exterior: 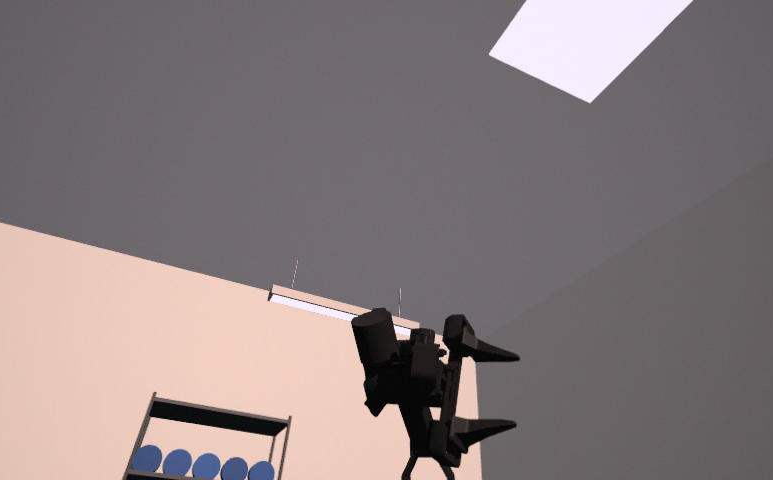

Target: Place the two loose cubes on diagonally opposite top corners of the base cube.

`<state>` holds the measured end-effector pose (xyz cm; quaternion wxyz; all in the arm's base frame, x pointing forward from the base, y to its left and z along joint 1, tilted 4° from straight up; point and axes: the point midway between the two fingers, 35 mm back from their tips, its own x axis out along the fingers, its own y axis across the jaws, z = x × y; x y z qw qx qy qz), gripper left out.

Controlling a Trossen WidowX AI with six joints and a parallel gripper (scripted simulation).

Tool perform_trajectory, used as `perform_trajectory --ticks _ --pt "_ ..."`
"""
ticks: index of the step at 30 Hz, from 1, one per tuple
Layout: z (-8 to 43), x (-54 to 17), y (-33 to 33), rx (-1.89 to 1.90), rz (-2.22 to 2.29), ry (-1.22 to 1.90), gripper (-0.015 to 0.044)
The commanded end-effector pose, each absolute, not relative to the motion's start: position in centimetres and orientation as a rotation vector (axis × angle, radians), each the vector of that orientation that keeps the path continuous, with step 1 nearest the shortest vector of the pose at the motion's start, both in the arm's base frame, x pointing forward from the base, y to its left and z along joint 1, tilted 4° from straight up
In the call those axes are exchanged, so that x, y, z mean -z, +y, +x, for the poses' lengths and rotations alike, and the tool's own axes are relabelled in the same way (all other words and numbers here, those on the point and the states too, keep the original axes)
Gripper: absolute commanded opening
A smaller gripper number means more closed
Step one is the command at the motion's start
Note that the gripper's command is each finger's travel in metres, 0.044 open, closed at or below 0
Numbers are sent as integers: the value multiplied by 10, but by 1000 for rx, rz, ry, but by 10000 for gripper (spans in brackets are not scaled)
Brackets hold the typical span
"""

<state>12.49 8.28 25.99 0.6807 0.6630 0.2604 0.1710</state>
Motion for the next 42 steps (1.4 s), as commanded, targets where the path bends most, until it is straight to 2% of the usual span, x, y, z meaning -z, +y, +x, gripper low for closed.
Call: perform_trajectory --ticks 1,5,6,24,42 --pt "125 -260 82 -381 1482 584 374" --pt "137 -255 65 -319 1363 589 269" --pt "140 -254 60 -302 1327 593 265" --pt "191 -210 -27 -185 602 825 265" --pt "231 -135 -105 -420 -180 1177 265"
